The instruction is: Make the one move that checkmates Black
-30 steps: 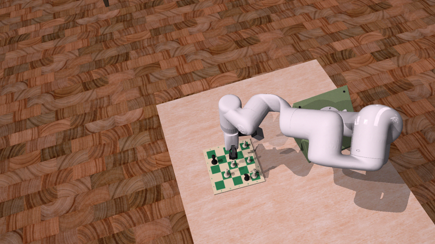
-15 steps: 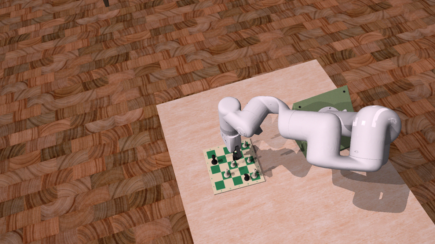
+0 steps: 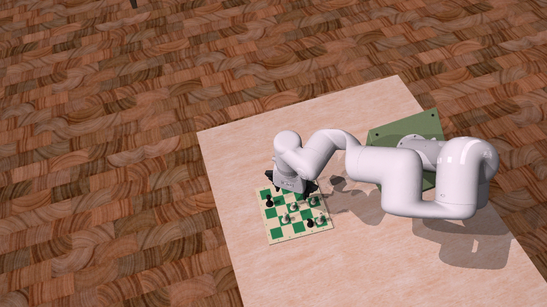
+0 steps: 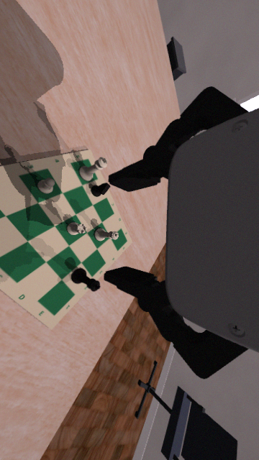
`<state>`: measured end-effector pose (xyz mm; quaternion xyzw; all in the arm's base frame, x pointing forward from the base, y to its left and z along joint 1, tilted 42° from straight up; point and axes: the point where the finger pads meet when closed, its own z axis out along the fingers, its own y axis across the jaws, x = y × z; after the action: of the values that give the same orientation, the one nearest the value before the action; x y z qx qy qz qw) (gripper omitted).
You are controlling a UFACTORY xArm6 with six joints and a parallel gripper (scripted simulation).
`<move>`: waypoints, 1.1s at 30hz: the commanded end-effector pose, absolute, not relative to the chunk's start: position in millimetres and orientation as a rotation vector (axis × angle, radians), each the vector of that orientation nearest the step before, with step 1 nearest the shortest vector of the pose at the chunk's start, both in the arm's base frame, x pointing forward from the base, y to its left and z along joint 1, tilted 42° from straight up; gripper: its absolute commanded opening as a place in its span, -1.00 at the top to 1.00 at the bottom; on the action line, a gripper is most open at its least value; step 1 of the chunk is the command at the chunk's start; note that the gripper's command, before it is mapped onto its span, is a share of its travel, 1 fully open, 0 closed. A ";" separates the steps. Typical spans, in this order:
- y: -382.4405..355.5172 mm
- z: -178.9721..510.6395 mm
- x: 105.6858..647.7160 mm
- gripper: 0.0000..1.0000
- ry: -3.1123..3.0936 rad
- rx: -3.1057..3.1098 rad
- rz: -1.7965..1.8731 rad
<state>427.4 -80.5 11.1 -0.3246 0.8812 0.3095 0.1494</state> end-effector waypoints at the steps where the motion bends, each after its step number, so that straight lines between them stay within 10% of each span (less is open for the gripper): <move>1: -77.3 7.1 428.5 -1.00 2.306 -1.223 0.796; 8: -75.6 5.2 428.5 -1.00 2.166 -1.386 0.738; 9: -75.6 5.2 428.5 0.25 2.166 -1.386 0.738; 33: -75.6 5.2 428.5 0.25 2.166 -1.386 0.738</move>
<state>427.5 -74.4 4.3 -0.5039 0.7874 0.2700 0.2304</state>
